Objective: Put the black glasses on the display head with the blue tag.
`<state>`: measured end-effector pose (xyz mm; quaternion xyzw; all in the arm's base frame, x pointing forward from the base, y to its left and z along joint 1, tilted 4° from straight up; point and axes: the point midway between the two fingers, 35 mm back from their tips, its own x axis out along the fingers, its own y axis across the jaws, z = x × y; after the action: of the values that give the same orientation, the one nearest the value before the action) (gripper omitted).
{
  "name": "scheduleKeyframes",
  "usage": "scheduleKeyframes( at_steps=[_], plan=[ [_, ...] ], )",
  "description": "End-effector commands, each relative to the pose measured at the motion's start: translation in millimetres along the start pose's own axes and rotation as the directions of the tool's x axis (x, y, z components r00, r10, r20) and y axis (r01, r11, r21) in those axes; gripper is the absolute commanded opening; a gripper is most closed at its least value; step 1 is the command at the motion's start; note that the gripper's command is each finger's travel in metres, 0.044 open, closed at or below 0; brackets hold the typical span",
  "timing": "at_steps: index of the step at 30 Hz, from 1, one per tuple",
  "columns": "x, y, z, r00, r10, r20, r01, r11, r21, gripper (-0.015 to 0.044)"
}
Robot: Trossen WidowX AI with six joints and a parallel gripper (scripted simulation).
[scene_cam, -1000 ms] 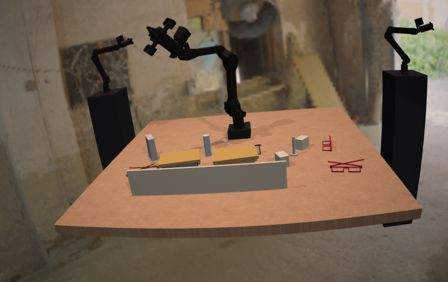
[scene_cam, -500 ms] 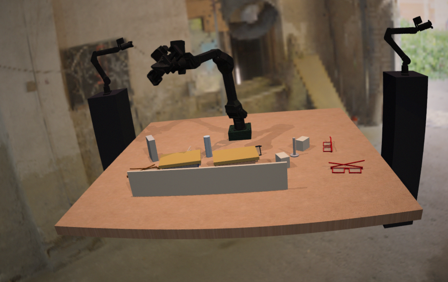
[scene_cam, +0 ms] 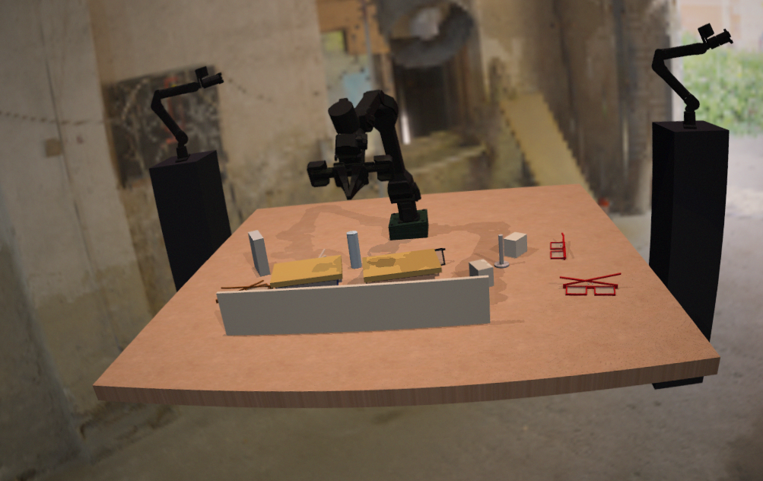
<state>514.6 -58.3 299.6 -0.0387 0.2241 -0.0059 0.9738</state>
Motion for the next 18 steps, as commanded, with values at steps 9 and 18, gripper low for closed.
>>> scheduleKeyframes(
  at_steps=[9,18],
  plan=[
    [17,156,-117,0.848,0.17,-0.503,-0.487,0.627,-0.608,0.0],
    [-36,253,-215,0.559,0.075,-0.826,-0.804,-0.194,-0.562,0.0]
  ],
)
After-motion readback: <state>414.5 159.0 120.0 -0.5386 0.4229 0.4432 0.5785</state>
